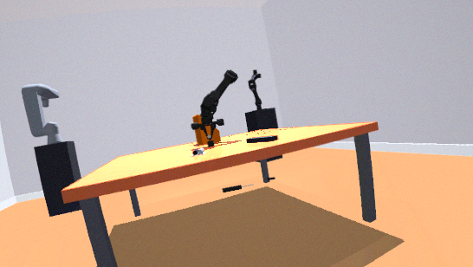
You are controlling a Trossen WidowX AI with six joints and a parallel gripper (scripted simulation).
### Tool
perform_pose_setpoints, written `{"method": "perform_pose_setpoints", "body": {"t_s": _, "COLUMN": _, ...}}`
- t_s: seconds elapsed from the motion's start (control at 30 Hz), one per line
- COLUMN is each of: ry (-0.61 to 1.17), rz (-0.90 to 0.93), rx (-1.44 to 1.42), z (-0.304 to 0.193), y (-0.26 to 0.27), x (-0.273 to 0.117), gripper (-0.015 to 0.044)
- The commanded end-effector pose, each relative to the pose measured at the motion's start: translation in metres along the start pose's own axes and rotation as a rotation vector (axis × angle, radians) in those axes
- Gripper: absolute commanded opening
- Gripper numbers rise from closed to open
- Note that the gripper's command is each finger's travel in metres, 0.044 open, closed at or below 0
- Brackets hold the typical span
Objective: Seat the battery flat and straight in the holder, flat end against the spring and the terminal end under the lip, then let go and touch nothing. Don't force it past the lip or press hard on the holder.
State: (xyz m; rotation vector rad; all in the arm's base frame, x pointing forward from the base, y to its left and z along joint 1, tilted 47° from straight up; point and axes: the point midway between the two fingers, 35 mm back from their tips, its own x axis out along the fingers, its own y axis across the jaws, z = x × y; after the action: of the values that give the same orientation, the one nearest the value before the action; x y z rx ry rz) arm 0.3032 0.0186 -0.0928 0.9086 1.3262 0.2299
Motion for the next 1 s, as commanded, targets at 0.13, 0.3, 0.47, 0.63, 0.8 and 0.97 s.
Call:
{"method": "perform_pose_setpoints", "body": {"t_s": 0.13, "ry": -0.032, "rz": -0.006, "rx": 0.003, "z": -0.002, "y": 0.000, "x": 0.003, "gripper": 0.0060}}
{"method": "perform_pose_setpoints", "body": {"t_s": 0.3, "ry": -0.058, "rz": -0.012, "rx": 0.003, "z": -0.003, "y": -0.002, "x": 0.007, "gripper": 0.0060}}
{"method": "perform_pose_setpoints", "body": {"t_s": 0.47, "ry": -0.084, "rz": -0.017, "rx": 0.002, "z": -0.005, "y": -0.003, "x": 0.010, "gripper": 0.0060}}
{"method": "perform_pose_setpoints", "body": {"t_s": 0.63, "ry": -0.110, "rz": -0.021, "rx": 0.002, "z": -0.006, "y": -0.004, "x": 0.012, "gripper": 0.0060}}
{"method": "perform_pose_setpoints", "body": {"t_s": 0.8, "ry": -0.137, "rz": -0.023, "rx": 0.003, "z": -0.007, "y": -0.004, "x": 0.014, "gripper": 0.0060}}
{"method": "perform_pose_setpoints", "body": {"t_s": 0.97, "ry": -0.165, "rz": -0.026, "rx": 0.005, "z": -0.009, "y": -0.004, "x": 0.016, "gripper": 0.0060}}
